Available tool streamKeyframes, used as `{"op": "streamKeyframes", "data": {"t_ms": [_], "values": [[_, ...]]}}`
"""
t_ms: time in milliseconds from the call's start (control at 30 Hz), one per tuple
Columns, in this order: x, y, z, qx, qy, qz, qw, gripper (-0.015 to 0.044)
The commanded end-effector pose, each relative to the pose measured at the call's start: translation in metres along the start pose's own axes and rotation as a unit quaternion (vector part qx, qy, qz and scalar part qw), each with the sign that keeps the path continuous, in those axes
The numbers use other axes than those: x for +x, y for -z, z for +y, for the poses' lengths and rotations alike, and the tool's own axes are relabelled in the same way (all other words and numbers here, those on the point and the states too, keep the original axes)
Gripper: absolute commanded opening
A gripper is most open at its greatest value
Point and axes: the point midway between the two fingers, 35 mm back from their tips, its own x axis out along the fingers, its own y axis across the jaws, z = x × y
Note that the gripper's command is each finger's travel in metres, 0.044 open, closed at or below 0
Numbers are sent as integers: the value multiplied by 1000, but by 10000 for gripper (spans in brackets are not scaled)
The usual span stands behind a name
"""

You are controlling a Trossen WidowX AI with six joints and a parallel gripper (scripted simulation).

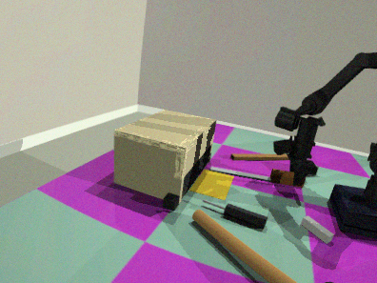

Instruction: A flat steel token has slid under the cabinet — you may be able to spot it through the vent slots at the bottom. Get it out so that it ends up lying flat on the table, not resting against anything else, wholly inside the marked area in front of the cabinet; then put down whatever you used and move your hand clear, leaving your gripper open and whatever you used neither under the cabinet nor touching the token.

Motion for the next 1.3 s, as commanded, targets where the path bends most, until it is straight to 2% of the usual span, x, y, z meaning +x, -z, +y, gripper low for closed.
{"op": "streamKeyframes", "data": {"t_ms": [0,67,233,500,600,1267], "values": [[2,2,0,0,0,1,1000,270],[3,3,0,0,0,1,1000,270],[1,1,0,1,0,0,1000,139],[1,1,0,1,0,0,1000,85],[1,1,0,1,0,0,1000,6],[1,-20,-1,-2,0,0,1000,0]]}}
